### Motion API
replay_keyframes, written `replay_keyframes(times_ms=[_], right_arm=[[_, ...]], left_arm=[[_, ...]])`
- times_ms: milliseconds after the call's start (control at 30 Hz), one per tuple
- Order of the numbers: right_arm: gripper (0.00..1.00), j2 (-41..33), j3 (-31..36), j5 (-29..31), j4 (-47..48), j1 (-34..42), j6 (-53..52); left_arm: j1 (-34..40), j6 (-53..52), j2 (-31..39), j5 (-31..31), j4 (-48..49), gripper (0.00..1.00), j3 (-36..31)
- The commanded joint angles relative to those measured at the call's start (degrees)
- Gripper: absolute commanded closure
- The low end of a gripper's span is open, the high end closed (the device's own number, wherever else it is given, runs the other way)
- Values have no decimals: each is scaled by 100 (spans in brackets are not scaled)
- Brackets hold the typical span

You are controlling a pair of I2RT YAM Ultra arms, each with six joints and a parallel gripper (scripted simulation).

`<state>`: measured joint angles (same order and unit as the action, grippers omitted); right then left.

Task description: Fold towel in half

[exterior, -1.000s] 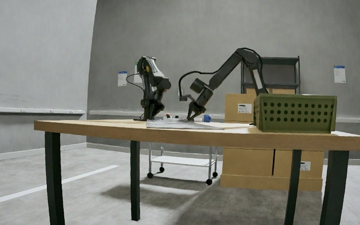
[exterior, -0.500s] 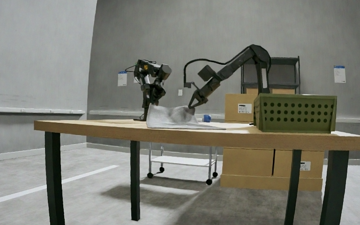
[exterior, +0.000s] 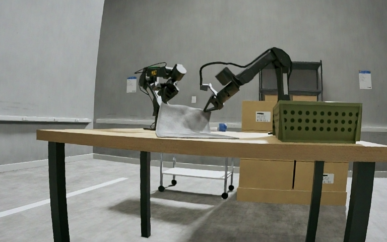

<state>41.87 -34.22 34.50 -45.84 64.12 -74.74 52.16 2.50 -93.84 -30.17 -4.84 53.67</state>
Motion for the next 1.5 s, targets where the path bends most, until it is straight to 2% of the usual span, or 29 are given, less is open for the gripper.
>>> replay_keyframes(times_ms=[0, 33, 133, 167, 200, 267, 300, 367, 467, 533, 567, 600, 667, 800, 833, 933, 967, 1133, 1167, 1267, 1300, 1400, 1433, 1467], right_arm=[[100, -133, -224, 232, -200, 98, -146], [100, -161, -257, -16, -82, -223, 235], [100, -167, -259, 12, -63, -239, 248], [100, 149, -282, -292, 469, -587, 971], [100, 144, -280, -346, 484, -625, 1011], [100, 149, -276, -460, 530, -705, 1087], [100, 538, -291, -741, 1200, -1083, 1792], [100, 514, -265, -1153, 1369, -1377, 2353], [100, 582, -277, -1581, 1480, -1653, 2586], [100, 582, -277, -1581, 1480, -1653, 2586], [100, 623, -279, -1784, 1523, -1779, 2672], [100, 1222, -366, -2128, 2144, -2090, 3211], [100, 1332, -421, -2594, 2218, -2379, 3681], [100, 1547, -521, -3015, 2273, -2602, 3855], [100, 2131, -777, -3028, 2548, -2656, 3918], [100, 2306, -874, -3117, 2585, -2696, 3946], [100, 2796, -1159, -2703, 2850, -2446, 3460], [100, 3018, -1279, -2702, 2945, -2552, 3479], [100, 3524, -1570, -2500, 3222, -2395, 3140], [100, 3647, -1659, -2474, 3240, -2397, 3138], [100, 4153, -1988, -2420, 3409, -2528, 3076], [100, 4288, -2107, -2412, 3412, -2531, 3076], [100, 4702, -2330, -2444, 3676, -2508, 3072], [100, 4736, -2362, -2444, 3677, -2509, 3073]], left_arm=[[43, 95, 103, -420, 184, 100, 257], [-75, 358, 219, -370, 390, 100, 214], [-32, 393, 212, -362, 436, 100, 203], [-190, 690, -32, -10, 577, 100, 233], [45, 1047, 236, 312, 734, 100, -95], [71, 1080, 235, 374, 777, 100, -115], [-402, 1146, -30, 497, 864, 100, 106], [23, 1885, 313, 1350, 1054, 100, -266], [136, 2032, 308, 1632, 1125, 100, -297], [136, 2032, 308, 1632, 1125, 100, -297], [171, 2078, 338, 1709, 1148, 100, -94], [-354, 2073, 121, 1811, 1216, 100, -179], [107, 2743, 315, 2732, 1284, 100, -446], [225, 2896, 221, 3024, 1289, 100, -175], [-179, 2835, 110, 3112, 980, 100, -151], [-185, 2838, 72, 3124, 960, 100, -108], [-718, 2356, 74, 2513, 844, 100, -63], [-635, 2323, 192, 2471, 814, 100, -4], [-1243, 1947, 38, 2128, 742, 100, 20], [-1257, 1918, 134, 2083, 688, 100, 66], [-1646, 1748, -43, 1938, 570, 100, 128], [-1659, 1726, -44, 1901, 527, 100, 191], [-1927, 1653, -164, 1945, 470, 100, 256], [-1929, 1649, -175, 1940, 461, 100, 271]])
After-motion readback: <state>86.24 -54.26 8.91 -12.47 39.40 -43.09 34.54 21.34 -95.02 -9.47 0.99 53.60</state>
